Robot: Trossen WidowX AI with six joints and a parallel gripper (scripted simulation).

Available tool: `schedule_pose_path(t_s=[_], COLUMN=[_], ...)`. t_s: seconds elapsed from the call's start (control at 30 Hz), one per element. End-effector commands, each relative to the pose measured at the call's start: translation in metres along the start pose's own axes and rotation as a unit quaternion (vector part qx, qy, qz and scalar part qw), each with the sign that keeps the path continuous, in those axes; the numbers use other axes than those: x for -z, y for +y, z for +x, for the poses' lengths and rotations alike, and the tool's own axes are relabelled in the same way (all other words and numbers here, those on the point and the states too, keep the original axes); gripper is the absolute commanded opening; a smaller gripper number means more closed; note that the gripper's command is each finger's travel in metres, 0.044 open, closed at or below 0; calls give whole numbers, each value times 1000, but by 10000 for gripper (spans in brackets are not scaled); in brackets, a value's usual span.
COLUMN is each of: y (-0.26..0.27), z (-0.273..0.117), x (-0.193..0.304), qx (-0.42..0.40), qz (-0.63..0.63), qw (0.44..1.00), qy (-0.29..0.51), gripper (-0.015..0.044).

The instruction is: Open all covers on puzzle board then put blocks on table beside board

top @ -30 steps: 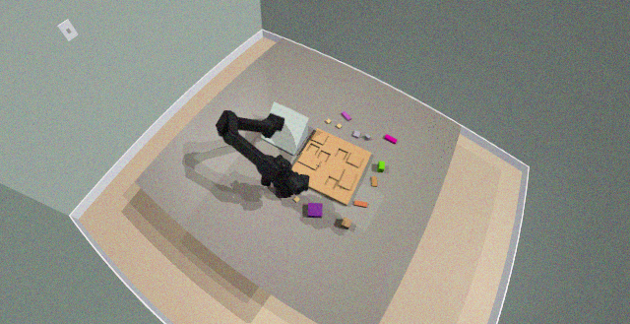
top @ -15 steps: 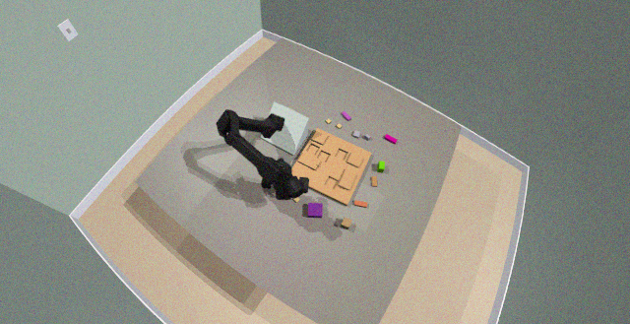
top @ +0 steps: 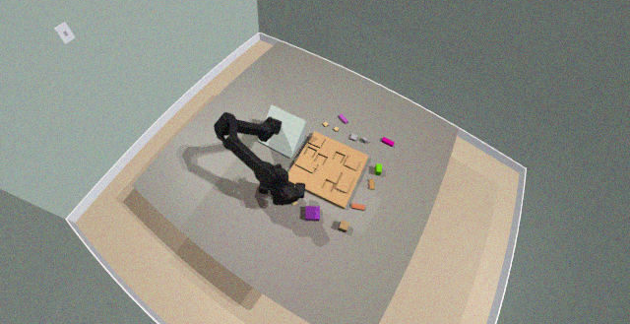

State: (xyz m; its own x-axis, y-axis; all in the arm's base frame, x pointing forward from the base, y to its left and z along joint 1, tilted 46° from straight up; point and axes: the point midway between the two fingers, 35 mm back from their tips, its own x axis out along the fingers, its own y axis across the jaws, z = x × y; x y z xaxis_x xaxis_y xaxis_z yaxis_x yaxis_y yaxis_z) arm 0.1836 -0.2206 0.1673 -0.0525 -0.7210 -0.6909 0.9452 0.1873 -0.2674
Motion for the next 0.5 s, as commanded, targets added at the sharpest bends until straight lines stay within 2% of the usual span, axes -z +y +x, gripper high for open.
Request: schedule_pose_path(t_s=[0.0,0.23,0.47], y=[-2,-4,-3], z=[8,15,11], x=[1,1,0], qx=[1,2,2], qz=[-3,-3,-1], qw=[1000,1000,1000], qy=[1,-1,-2], gripper=[80,80,264])
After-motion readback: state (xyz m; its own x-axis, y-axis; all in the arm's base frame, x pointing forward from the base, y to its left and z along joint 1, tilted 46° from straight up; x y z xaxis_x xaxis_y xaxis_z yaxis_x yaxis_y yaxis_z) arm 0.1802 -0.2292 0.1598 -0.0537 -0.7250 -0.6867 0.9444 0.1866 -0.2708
